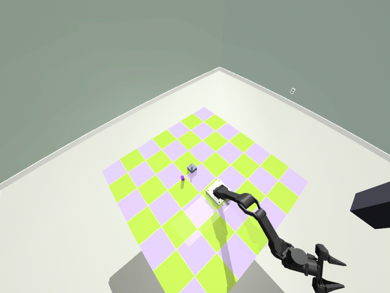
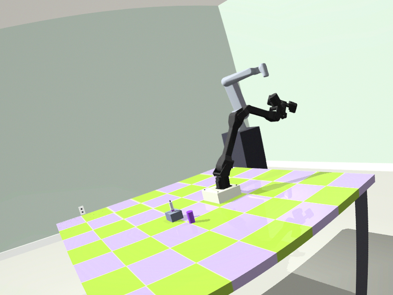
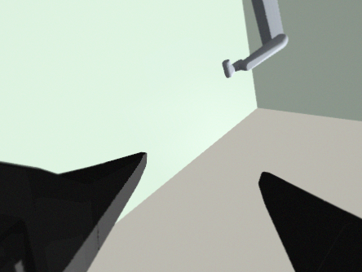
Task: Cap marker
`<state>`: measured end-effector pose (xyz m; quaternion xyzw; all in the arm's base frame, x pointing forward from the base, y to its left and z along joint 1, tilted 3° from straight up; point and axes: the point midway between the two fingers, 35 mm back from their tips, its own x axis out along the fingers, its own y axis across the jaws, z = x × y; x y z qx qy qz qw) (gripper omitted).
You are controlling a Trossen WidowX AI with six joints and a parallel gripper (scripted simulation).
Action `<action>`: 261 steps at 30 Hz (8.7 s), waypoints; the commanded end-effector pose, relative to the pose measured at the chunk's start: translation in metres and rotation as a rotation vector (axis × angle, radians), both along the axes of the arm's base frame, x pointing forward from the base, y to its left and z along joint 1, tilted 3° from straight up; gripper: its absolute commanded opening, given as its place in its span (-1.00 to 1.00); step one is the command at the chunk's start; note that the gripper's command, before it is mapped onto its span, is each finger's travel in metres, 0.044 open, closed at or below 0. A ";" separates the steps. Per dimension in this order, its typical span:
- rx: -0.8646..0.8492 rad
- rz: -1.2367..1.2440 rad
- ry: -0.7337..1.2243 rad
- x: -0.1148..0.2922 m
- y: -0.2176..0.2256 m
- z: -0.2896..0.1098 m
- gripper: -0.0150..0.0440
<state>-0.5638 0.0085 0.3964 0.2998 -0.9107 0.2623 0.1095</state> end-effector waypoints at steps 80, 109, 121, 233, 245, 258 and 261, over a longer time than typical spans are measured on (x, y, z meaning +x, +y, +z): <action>-2.554 0.338 2.975 0.809 0.321 -0.273 0.33; 0.454 1.610 3.723 0.859 0.103 -0.303 0.33; 0.454 1.610 3.723 0.859 0.104 -0.345 0.33; 0.460 1.589 3.726 0.880 -0.001 -0.295 -0.49; 0.464 1.587 3.728 0.879 -0.017 -0.294 -0.49; 0.464 1.587 3.728 0.879 -0.017 -0.308 -0.49; 0.464 1.587 3.728 0.880 -0.017 -0.313 -0.49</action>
